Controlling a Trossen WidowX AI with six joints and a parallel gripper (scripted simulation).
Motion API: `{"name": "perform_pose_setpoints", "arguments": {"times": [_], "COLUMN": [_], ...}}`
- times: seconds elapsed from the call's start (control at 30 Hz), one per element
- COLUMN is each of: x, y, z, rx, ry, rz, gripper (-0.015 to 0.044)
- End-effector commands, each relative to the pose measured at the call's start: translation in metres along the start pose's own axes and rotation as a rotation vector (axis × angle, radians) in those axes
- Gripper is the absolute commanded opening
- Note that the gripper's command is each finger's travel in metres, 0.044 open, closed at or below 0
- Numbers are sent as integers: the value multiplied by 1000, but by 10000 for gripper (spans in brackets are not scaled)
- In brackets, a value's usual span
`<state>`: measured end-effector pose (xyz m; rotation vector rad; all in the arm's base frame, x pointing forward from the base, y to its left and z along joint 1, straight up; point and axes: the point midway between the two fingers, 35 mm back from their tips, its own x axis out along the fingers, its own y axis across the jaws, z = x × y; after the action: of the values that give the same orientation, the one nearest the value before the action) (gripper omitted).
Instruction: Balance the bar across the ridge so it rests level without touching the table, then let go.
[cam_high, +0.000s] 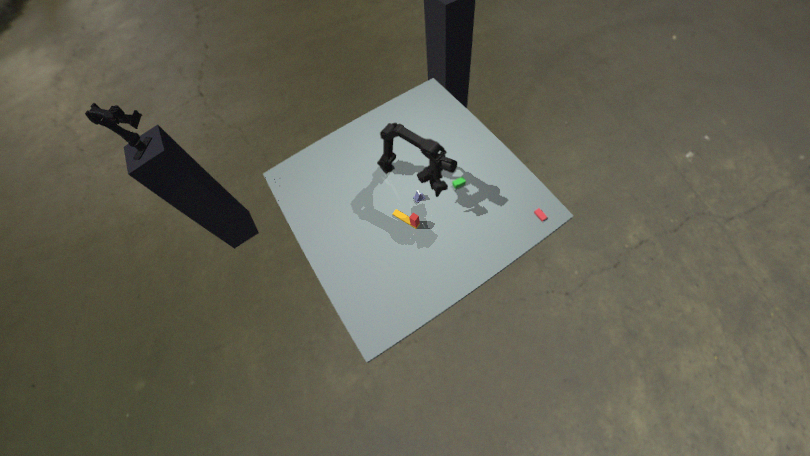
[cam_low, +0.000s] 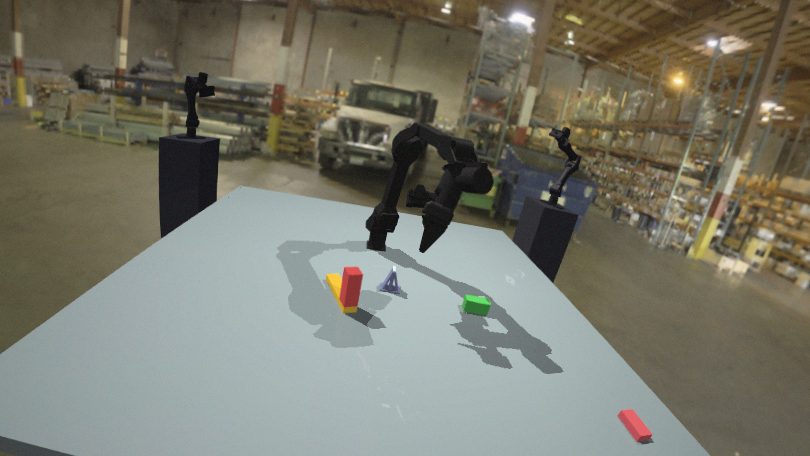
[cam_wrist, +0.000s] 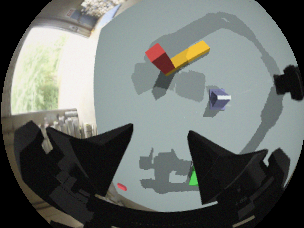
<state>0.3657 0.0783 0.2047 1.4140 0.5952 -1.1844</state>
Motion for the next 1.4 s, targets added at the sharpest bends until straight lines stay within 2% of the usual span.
{"name": "perform_pose_setpoints", "arguments": {"times": [0.0, 1.37], "x": [6, 37], "y": [5, 22], "z": [13, 168], "rx": [68, 884], "ry": [-4, -35], "rz": [-42, -439], "gripper": [315, 315]}}
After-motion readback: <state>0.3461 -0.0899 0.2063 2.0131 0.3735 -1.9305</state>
